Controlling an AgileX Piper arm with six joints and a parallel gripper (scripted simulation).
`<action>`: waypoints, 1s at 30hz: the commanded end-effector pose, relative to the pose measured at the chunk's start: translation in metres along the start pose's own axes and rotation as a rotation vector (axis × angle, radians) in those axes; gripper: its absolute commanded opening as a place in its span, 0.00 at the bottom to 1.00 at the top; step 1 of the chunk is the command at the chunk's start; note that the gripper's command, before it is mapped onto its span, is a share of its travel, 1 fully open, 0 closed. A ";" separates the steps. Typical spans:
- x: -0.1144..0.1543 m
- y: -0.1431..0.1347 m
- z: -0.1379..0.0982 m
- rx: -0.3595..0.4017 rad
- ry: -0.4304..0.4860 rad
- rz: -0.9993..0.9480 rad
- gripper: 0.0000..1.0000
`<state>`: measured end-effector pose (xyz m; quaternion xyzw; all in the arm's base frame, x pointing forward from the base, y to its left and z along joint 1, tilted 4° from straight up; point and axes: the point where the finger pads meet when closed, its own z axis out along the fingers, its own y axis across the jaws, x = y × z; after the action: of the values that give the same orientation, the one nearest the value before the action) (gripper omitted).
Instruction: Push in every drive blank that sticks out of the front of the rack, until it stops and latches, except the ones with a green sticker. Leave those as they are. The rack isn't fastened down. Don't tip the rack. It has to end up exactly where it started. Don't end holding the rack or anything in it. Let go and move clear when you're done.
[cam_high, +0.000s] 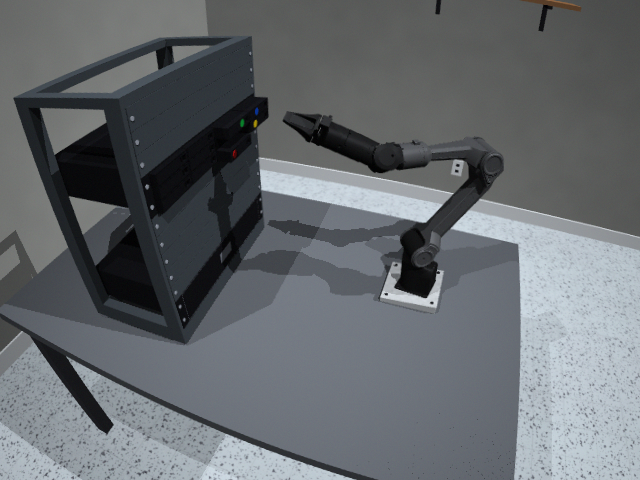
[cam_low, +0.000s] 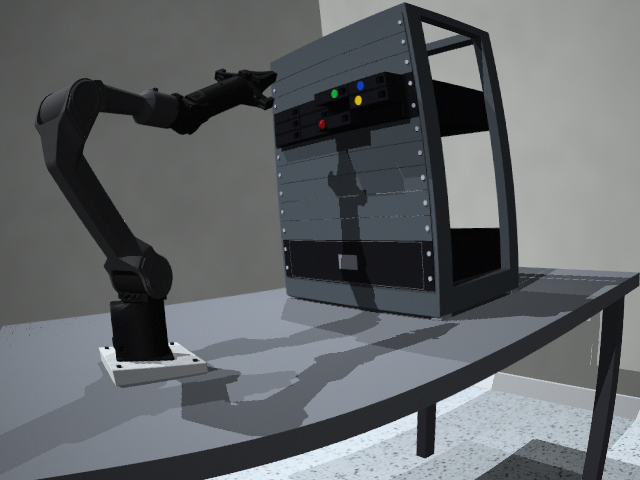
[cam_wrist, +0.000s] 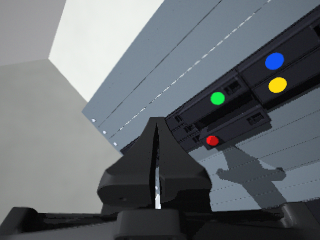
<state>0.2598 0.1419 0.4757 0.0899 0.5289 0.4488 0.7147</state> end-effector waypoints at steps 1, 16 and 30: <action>0.000 -0.002 -0.002 0.016 -0.004 0.042 0.00; 0.012 -0.028 -0.014 0.154 -0.007 0.382 0.00; 0.029 -0.049 -0.026 0.276 0.003 0.600 0.00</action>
<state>0.2661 0.1258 0.4152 0.3374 0.5362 0.5632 0.5305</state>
